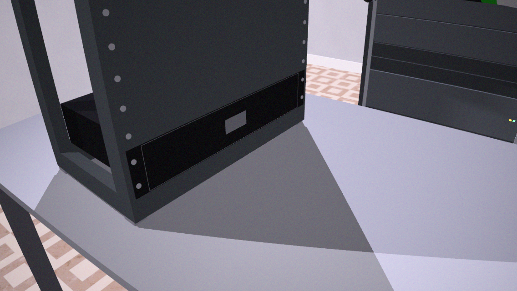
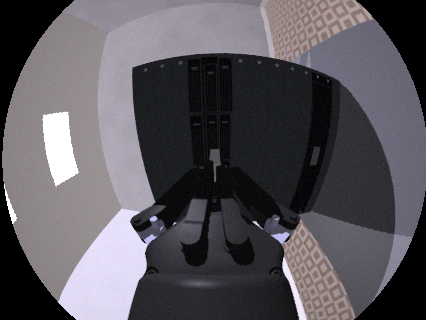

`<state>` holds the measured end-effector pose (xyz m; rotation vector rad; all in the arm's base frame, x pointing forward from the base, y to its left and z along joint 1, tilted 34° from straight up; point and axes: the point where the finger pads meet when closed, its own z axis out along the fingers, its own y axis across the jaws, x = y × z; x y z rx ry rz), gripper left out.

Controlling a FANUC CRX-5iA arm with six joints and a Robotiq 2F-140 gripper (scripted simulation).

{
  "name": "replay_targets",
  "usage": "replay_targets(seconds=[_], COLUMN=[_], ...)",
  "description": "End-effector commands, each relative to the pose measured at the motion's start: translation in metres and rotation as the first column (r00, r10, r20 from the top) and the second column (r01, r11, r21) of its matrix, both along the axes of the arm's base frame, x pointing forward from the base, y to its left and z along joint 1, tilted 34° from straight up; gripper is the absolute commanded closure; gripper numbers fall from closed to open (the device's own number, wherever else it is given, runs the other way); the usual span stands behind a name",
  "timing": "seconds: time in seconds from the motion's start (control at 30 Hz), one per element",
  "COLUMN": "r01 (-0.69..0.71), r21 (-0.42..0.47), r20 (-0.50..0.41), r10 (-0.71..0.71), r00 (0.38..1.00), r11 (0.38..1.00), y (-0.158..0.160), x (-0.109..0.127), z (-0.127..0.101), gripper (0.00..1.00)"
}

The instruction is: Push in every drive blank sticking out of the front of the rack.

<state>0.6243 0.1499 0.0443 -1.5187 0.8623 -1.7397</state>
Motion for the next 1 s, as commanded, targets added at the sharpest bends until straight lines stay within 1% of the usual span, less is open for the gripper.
replay_targets(seconds=[0.0,0.17,0.37,0.43,0.57,0.63,0.97], r01=[-0.001,-0.001,-0.001,-0.001,-0.001,-0.001,-0.001], r21=[0.001,0.001,0.001,0.001,0.001,0.001,0.001], r20=[0.001,0.001,0.001,0.001,0.001,0.001,0.001], r10=[0.001,0.001,0.001,0.001,0.001,0.001,0.001], r00=[1.000,1.000,1.000,1.000,1.000,1.000,1.000], r11=[1.000,1.000,1.000,1.000,1.000,1.000,1.000], y=[-0.013,-0.028,-0.028,-0.029,-0.030,-0.030,-0.030], x=[-0.010,-0.022,-0.021,-0.015,0.008,0.015,0.017], z=[-0.004,-0.008,-0.008,-0.007,-0.005,-0.004,-0.004], gripper=[0.90,0.90,0.90,0.90,0.90,0.90,0.90])
